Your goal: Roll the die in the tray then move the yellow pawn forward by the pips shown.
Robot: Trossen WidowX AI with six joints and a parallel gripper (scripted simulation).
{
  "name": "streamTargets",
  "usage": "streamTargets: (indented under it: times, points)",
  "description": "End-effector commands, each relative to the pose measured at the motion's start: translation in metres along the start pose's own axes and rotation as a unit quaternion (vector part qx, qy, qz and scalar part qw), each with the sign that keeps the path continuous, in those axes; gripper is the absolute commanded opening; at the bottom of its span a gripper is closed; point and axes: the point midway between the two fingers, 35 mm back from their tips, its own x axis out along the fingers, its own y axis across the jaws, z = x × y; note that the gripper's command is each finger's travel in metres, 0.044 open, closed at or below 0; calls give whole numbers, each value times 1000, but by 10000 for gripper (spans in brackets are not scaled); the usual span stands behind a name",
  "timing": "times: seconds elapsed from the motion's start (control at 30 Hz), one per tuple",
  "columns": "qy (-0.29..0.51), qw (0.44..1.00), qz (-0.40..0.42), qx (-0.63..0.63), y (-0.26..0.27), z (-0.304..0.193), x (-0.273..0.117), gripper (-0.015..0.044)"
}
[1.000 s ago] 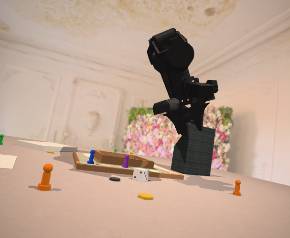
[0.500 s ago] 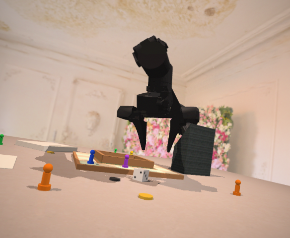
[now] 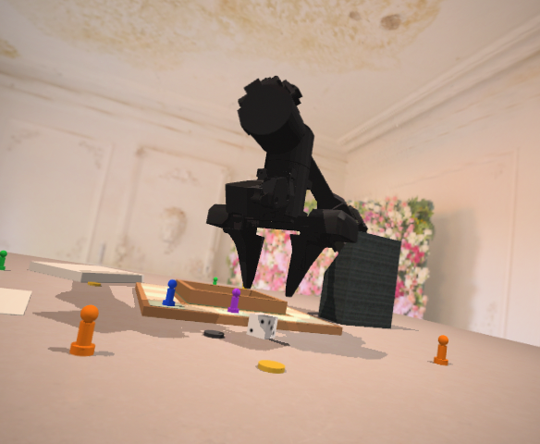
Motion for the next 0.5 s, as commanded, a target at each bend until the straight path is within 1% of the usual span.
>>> streamTargets:
  times: [0.0, 0.47]
  points:
    - [3, 1000, -3, 0, 0, -2, 11, 275]
    - [3, 1000, -3, 0, -1, -2, 30, 275]
